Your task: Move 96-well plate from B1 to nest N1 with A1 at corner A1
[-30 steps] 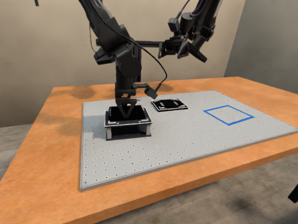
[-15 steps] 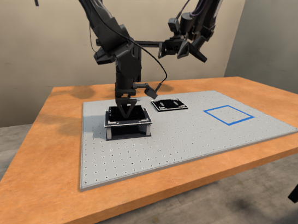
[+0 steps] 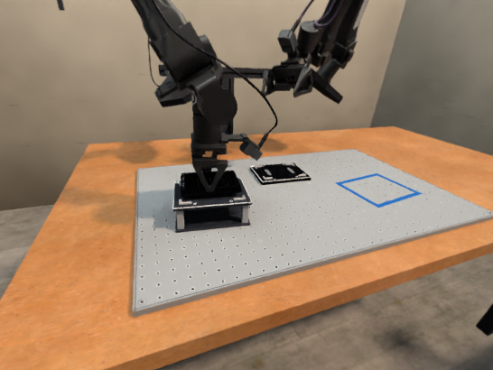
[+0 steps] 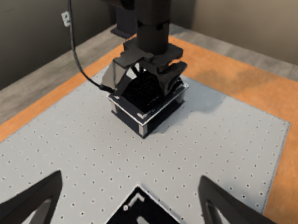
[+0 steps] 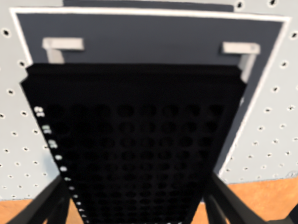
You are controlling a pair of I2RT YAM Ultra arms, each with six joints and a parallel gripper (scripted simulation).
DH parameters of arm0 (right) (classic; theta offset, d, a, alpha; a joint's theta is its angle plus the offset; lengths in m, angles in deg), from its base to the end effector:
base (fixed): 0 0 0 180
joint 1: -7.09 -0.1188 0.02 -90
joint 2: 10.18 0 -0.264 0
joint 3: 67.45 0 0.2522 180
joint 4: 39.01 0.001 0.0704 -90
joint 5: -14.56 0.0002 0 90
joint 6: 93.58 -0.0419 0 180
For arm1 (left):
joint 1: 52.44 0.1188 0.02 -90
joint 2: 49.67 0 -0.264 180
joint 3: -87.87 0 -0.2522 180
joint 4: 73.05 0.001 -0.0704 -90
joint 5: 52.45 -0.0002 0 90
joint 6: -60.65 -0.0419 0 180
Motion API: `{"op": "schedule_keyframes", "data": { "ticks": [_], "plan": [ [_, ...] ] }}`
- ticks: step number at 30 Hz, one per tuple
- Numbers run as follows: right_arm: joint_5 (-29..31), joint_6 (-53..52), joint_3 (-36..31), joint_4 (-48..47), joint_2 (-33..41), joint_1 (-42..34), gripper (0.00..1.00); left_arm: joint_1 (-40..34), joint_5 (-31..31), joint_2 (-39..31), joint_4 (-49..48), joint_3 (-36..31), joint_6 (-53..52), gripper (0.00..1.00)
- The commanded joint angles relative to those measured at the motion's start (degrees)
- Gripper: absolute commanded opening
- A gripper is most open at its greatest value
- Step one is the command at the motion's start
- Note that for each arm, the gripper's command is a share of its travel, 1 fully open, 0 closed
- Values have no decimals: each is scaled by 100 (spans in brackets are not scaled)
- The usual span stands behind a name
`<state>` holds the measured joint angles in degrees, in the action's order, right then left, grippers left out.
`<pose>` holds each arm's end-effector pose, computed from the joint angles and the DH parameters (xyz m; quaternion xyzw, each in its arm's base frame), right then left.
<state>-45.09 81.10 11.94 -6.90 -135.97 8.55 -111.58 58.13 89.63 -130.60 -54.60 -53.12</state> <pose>0.3687 -0.0296 0.0458 0.6181 -0.7354 0.2562 0.1073 0.1403 -0.2041 -0.0325 0.5480 0.7254 0.0405 0.4146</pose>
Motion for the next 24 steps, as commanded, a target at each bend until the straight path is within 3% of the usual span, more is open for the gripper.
{"op": "schedule_keyframes", "data": {
  "ticks": [1,24],
  "plan": [
    [-78,-43,147,141,203,-136,79,-50,1,12,-54,22,14,100],
    [-59,106,161,-226,-94,1,79,-50,1,12,-54,22,14,100]
  ]
}}
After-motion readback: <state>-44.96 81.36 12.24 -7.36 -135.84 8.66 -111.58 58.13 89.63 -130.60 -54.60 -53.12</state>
